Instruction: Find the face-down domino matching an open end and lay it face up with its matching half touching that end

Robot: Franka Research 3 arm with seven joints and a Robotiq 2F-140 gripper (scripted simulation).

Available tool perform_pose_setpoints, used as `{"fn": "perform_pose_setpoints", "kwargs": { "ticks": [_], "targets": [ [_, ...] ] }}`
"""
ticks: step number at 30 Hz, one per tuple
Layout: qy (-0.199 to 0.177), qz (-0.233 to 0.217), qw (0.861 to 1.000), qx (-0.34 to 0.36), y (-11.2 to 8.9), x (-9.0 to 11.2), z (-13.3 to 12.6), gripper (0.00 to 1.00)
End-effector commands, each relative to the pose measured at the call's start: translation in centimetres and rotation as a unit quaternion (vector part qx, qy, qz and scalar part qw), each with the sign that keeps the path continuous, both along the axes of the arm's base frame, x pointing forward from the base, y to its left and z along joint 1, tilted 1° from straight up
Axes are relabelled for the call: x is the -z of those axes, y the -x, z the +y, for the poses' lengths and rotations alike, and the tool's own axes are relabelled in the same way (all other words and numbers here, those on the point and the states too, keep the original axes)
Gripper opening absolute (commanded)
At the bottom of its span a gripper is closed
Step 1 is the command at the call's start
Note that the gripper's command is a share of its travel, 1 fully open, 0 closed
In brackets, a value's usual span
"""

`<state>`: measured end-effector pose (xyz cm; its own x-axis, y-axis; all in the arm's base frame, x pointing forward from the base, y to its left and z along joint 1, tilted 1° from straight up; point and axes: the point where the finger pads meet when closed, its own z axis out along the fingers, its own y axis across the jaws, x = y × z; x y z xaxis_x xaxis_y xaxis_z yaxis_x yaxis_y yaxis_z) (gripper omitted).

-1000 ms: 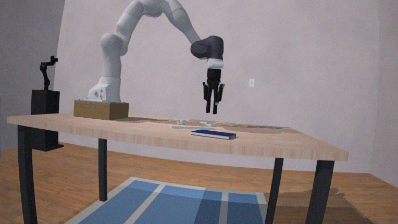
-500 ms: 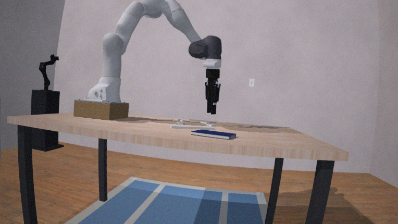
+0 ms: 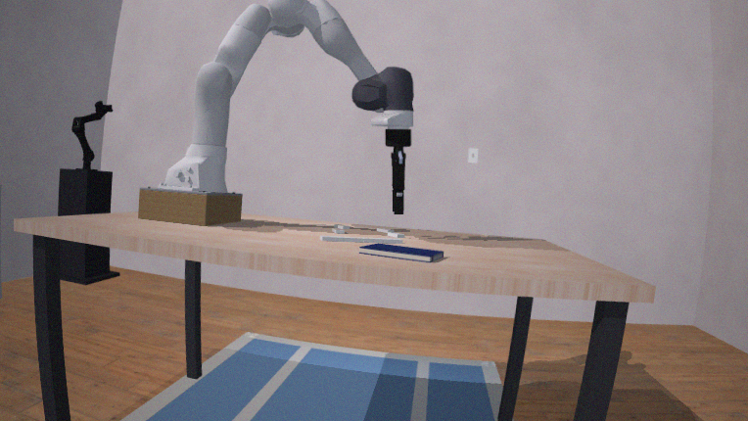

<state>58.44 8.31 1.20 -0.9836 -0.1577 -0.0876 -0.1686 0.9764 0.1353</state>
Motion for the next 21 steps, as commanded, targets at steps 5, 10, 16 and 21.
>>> {"fn": "perform_pose_setpoints", "kwargs": {
  "ticks": [5,10,16,21],
  "targets": [
    [0.012,0.023,0.981,0.190,-0.14,-0.01,0.04,0.33],
    [0.014,0.029,0.968,0.249,-0.14,0.03,0.04,0.33],
    [0.020,0.037,0.946,0.322,-0.15,0.30,0.04,0.33],
    [0.026,0.045,0.924,0.379,-0.14,0.76,0.05,0.33]
  ]
}}
